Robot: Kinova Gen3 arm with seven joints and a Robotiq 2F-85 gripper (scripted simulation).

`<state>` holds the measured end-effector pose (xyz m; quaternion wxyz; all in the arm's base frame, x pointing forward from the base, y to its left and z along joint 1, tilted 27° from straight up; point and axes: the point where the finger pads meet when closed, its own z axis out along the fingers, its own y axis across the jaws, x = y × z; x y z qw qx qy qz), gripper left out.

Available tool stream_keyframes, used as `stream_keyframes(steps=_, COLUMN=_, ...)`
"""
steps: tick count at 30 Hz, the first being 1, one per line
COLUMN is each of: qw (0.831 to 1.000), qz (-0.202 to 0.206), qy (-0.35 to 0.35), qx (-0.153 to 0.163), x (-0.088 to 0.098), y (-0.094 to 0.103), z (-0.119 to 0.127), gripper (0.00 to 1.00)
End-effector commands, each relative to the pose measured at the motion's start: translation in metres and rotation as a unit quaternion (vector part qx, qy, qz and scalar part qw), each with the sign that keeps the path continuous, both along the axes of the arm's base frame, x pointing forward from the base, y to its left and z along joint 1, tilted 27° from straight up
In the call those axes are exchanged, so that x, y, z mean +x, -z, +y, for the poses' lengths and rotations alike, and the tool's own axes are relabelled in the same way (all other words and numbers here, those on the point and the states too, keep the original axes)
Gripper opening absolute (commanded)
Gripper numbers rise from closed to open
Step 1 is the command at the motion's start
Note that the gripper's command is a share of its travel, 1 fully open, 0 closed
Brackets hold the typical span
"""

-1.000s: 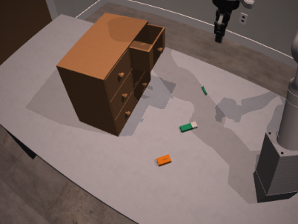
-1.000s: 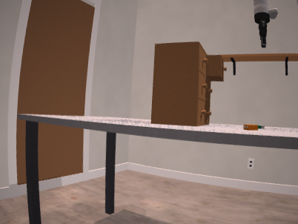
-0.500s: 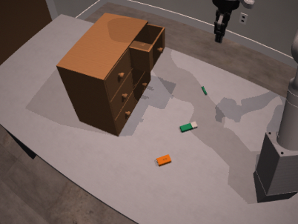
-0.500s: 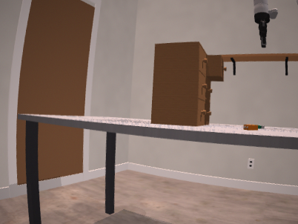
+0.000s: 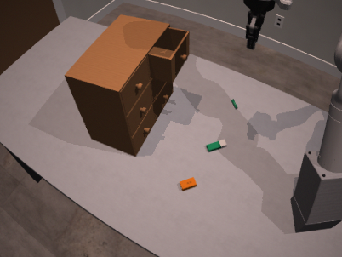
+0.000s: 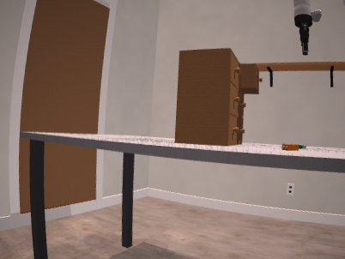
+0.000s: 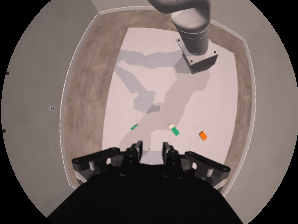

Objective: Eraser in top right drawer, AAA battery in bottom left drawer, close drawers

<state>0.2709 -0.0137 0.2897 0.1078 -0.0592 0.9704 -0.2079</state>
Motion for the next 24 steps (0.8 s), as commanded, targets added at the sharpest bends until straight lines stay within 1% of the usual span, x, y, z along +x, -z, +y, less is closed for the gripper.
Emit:
stream_keyframes(steps=1, qw=1.0, qz=0.0, qy=-0.003, qx=0.0, x=-0.001, y=-0.002, z=0.003, gripper=0.33)
stream_keyframes(steps=13, qw=1.0, qz=-0.001, qy=0.005, qx=0.001, x=0.001, y=0.002, z=0.003, gripper=0.33)
stream_keyframes(steps=24, qw=0.999, qz=-0.014, qy=0.026, qx=0.011, x=0.01, y=0.01, z=0.005, gripper=0.33)
